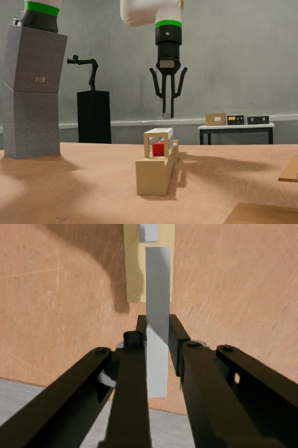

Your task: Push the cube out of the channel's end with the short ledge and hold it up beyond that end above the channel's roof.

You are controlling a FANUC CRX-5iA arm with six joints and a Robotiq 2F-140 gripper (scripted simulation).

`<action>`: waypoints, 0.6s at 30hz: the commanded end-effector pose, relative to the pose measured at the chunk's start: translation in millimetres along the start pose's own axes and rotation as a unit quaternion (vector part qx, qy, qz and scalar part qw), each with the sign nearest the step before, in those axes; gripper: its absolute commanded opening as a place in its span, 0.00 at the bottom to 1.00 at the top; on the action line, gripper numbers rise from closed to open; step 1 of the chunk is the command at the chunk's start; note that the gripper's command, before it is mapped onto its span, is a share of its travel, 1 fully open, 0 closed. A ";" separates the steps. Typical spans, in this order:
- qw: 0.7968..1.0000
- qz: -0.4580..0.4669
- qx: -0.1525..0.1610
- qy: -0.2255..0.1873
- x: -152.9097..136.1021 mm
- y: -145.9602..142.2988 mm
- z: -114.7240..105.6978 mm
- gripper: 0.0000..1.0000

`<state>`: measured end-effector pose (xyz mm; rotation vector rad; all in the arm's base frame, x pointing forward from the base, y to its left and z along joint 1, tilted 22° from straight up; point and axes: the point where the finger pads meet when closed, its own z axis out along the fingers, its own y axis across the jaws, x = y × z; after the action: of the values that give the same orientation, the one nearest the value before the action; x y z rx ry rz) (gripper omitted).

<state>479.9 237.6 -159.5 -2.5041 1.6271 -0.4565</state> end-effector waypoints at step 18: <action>1.000 0.002 0.028 0.008 2.9 -1.9 48.0 0.10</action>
<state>495.8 233.0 -199.7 -2.4920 1.6277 -0.4941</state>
